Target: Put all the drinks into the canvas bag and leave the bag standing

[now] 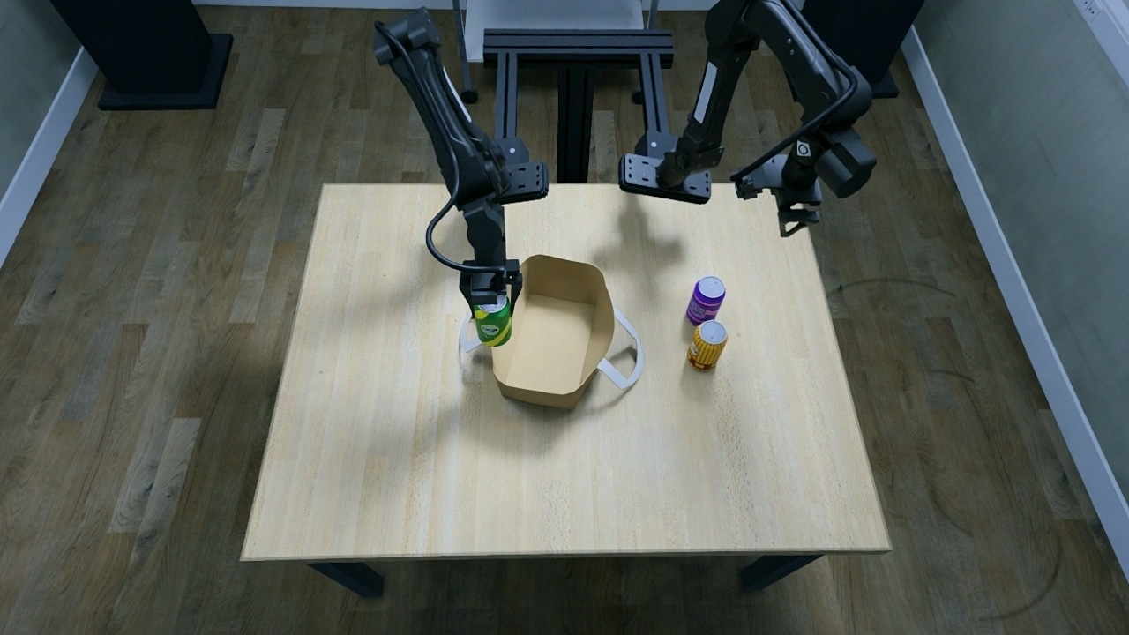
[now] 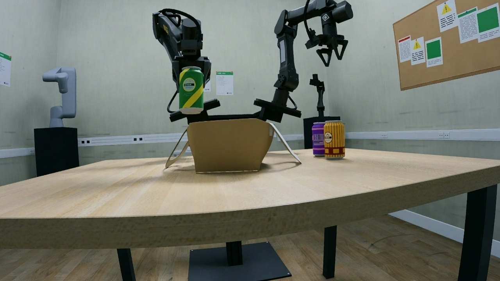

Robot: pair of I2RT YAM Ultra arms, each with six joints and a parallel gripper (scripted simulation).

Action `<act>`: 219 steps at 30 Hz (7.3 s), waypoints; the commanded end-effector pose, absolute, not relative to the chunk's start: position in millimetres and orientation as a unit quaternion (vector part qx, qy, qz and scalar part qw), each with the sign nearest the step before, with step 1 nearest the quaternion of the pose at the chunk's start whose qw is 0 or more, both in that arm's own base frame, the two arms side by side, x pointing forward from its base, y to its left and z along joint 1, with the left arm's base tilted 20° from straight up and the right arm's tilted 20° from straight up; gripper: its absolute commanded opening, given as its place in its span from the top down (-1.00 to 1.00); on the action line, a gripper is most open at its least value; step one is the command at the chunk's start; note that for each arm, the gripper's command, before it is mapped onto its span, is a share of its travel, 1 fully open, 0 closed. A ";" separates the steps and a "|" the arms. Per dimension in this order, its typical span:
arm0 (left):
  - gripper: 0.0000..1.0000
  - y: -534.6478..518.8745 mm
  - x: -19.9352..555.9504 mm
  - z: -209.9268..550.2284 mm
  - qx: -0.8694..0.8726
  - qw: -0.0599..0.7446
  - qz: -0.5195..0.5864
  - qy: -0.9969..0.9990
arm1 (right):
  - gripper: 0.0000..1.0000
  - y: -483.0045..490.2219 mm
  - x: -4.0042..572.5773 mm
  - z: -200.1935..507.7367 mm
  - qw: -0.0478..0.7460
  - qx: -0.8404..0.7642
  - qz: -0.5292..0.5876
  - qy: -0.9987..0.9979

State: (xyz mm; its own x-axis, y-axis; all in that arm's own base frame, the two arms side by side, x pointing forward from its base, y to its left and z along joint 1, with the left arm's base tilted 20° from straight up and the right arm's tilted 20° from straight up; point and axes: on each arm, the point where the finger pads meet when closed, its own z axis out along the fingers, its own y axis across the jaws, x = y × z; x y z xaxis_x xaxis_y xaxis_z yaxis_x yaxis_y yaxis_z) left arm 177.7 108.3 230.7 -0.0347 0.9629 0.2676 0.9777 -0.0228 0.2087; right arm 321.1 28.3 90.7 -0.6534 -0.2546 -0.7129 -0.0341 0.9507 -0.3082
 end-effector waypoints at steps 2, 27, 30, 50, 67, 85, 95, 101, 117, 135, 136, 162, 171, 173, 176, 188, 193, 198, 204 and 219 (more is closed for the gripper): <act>-1.00 101.7 175.2 235.7 -0.695 0.009 -0.177 -0.696 | -0.40 42.8 341.6 121.3 0.463 -0.077 -0.119 0.875; -1.00 101.7 175.2 235.7 -0.695 0.009 -0.177 -0.696 | -0.40 99.5 372.8 112.4 0.459 -0.060 -0.115 0.879; -1.00 101.7 175.2 235.7 -0.695 0.009 -0.177 -0.696 | -0.40 108.1 376.0 110.7 0.457 -0.060 -0.114 0.880; -1.00 101.7 175.2 235.7 -0.695 0.009 -0.177 -0.696 | -0.40 137.3 384.2 118.1 0.464 -0.067 -0.102 0.877; -1.00 101.7 175.2 235.7 -0.695 0.009 -0.177 -0.696 | -0.40 133.8 380.5 114.4 0.464 -0.067 -0.102 0.877; -1.00 101.7 175.2 235.7 -0.695 0.009 -0.177 -0.696 | -0.40 134.6 380.9 113.9 0.465 -0.065 -0.100 0.877; -1.00 101.7 175.2 235.7 -0.695 0.009 -0.177 -0.696 | -0.40 122.4 372.8 82.7 0.438 -0.074 -0.119 0.888; -1.00 101.7 175.2 235.7 -0.695 0.009 -0.177 -0.696 | -0.40 127.7 378.7 95.3 0.452 -0.070 -0.110 0.882; -1.00 101.7 175.2 235.7 -0.695 0.009 -0.177 -0.696 | -0.40 123.1 385.2 77.0 0.455 -0.070 -0.110 0.881; -1.00 101.7 175.2 235.7 -0.695 0.009 -0.177 -0.696 | -0.40 118.1 392.0 59.4 0.457 -0.070 -0.110 0.880; -1.00 101.7 175.2 235.7 -0.695 0.009 -0.177 -0.696 | -0.40 114.4 389.1 44.6 0.447 -0.074 -0.109 0.885; -1.00 101.7 175.2 235.7 -0.695 0.009 -0.177 -0.696 | -0.40 106.3 392.5 12.4 0.445 -0.079 -0.110 0.885; -1.00 101.7 175.2 235.7 -0.695 0.009 -0.177 -0.696 | -0.40 94.9 393.8 0.5 0.440 -0.072 -0.115 0.888; -1.00 101.7 175.2 235.7 -0.695 0.009 -0.177 -0.696 | -0.40 99.3 394.8 -0.6 0.442 -0.077 -0.115 0.887; -1.00 101.7 175.2 235.7 -0.695 0.009 -0.177 -0.696 | -0.40 98.5 406.0 6.8 0.455 -0.067 -0.109 0.881; -1.00 101.7 175.2 235.7 -0.695 0.009 -0.177 -0.696 | -0.40 93.8 401.5 -14.3 0.446 -0.074 -0.112 0.885; -1.00 101.7 175.2 235.7 -0.695 0.009 -0.177 -0.696 | -0.40 92.7 410.6 -12.5 0.455 -0.068 -0.110 0.881; -1.00 101.7 175.2 235.7 -0.695 0.009 -0.177 -0.696 | -0.40 93.2 412.4 -19.9 0.456 -0.070 -0.110 0.881; -1.00 101.7 175.2 235.7 -0.695 0.009 -0.177 -0.696 | -0.40 96.1 409.4 -9.7 0.462 -0.071 -0.108 0.878; -1.00 101.7 175.2 235.7 -0.695 0.009 -0.177 -0.696 | -0.40 97.6 412.9 -20.1 0.461 -0.074 -0.111 0.877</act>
